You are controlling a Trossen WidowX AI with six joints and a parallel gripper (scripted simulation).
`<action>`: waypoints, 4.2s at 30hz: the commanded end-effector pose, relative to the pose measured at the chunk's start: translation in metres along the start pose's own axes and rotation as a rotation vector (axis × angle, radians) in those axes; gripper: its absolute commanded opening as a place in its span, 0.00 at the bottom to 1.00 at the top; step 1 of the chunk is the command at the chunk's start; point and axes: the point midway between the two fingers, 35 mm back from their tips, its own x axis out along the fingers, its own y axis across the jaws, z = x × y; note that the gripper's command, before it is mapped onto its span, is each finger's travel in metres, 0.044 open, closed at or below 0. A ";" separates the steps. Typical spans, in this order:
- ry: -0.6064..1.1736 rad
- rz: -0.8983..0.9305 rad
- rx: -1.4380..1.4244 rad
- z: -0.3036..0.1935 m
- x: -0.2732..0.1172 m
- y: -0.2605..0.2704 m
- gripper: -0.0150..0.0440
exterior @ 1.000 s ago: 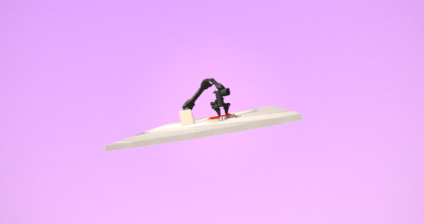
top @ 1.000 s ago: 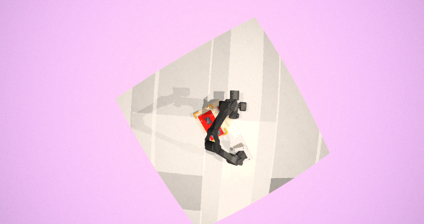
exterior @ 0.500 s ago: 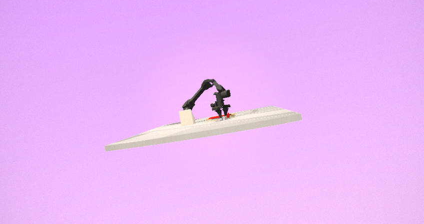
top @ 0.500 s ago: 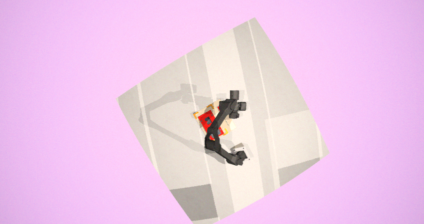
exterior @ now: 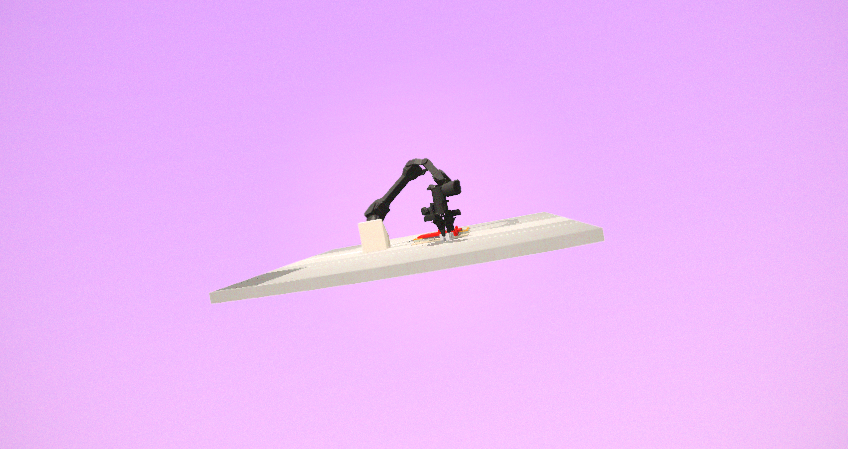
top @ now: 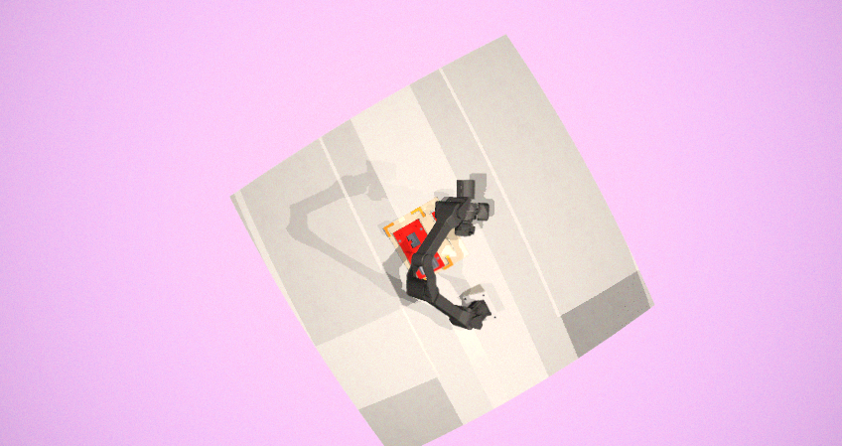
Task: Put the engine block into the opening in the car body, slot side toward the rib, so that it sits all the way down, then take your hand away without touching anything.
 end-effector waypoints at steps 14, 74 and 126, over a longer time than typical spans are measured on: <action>0.000 -0.003 0.528 -0.003 -0.010 0.000 0.25; -0.003 0.005 2.616 -0.009 -0.050 0.001 0.25; 0.010 0.031 4.424 -0.009 -0.087 0.002 0.25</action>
